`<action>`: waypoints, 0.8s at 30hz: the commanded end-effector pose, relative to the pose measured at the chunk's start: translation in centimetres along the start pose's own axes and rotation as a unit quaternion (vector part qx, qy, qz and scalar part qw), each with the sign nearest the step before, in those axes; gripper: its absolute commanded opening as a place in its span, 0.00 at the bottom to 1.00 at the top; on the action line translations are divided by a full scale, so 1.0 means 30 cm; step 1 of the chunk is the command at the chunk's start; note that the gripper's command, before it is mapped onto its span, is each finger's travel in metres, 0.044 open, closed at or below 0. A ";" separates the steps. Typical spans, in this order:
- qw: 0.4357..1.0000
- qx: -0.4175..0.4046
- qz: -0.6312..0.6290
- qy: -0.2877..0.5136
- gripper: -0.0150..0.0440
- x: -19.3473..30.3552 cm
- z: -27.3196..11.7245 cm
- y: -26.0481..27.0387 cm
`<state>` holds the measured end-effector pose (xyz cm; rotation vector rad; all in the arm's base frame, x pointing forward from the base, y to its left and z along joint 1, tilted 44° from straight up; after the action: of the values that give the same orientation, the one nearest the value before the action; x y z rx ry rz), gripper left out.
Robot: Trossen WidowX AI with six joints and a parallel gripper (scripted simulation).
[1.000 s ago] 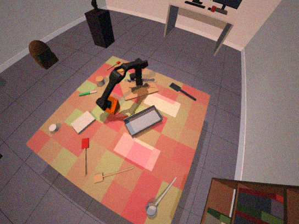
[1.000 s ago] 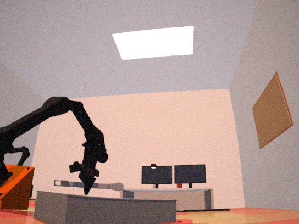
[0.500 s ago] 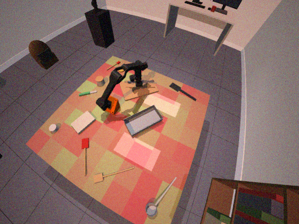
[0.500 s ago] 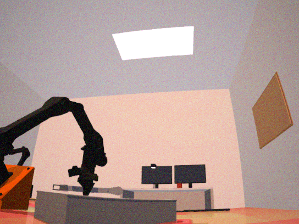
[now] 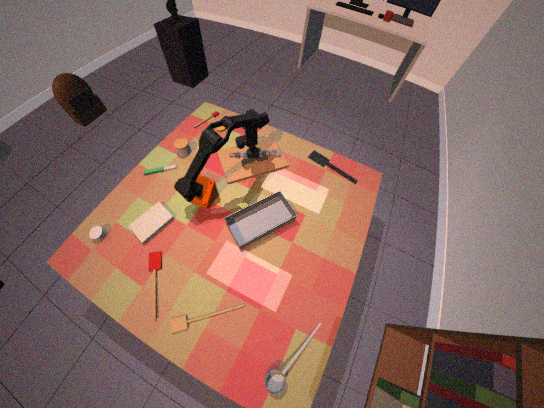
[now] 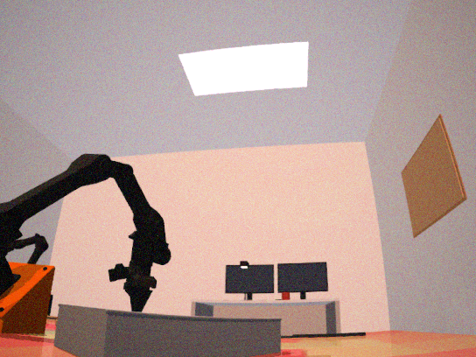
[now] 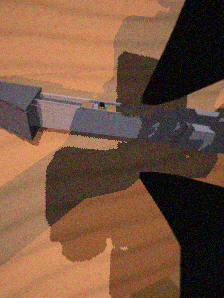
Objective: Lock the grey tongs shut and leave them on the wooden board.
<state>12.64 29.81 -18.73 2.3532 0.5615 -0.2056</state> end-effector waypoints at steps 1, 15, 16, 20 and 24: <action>1.000 0.000 0.000 0.000 0.80 0.000 -0.001 0.000; 1.000 0.002 -0.002 0.000 1.00 -0.138 -0.152 0.034; 1.000 0.002 -0.003 0.000 1.00 -0.180 -0.188 0.047; 1.000 0.001 -0.004 -0.001 1.00 -0.358 -0.314 0.113; 1.000 -0.001 -0.005 -0.003 1.00 -0.472 -0.372 0.165</action>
<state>3.74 30.32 -5.47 2.3588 0.5835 -0.2081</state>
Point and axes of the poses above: the point midway between the two fingers, 35 mm back from their tips, its own z axis out along the fingers, its own y axis across the jaws, x = y × z, the point moved 5 cm from there along -z, back along the fingers, and after that the axes turned 6 degrees about z, right-handed, at the moved point
